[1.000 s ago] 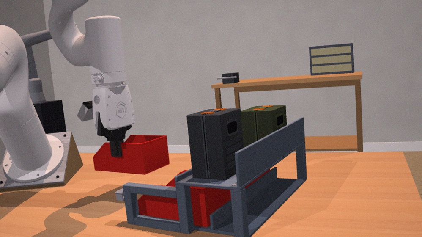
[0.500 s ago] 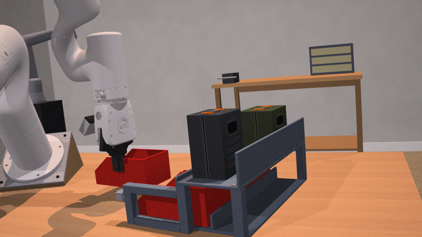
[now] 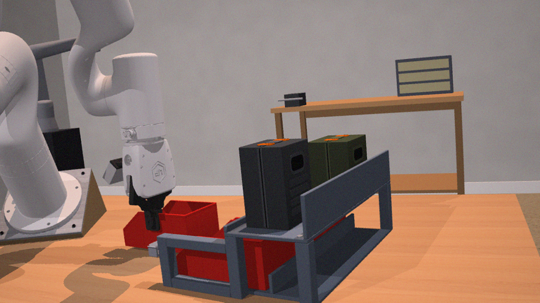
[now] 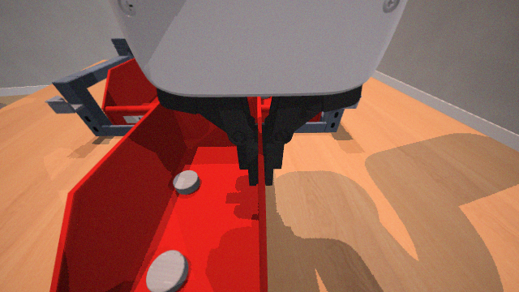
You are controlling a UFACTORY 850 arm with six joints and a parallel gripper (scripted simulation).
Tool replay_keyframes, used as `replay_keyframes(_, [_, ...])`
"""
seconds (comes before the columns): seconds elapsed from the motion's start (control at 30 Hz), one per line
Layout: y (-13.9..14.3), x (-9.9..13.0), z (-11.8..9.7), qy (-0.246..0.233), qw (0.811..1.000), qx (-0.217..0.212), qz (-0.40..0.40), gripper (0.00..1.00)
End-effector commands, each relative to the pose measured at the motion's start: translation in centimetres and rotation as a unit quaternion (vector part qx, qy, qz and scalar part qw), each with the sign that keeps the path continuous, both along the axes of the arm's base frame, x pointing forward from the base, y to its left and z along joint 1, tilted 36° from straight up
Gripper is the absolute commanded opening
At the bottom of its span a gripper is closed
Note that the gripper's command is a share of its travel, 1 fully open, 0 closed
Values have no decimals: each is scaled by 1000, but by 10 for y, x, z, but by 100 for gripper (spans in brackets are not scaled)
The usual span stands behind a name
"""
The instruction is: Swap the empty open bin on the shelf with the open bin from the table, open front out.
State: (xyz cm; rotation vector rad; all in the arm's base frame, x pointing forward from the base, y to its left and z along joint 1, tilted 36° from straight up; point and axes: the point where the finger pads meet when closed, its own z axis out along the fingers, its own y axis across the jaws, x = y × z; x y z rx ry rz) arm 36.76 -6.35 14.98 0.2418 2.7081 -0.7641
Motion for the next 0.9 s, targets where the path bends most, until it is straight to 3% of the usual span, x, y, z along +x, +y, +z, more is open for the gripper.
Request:
replay_keyframes(0.0, [0, 1, -1, -1, 1000, 0, 0, 0])
replay_keyframes(0.87, [-4, 2, -6, -1, 1000, 0, 0, 0])
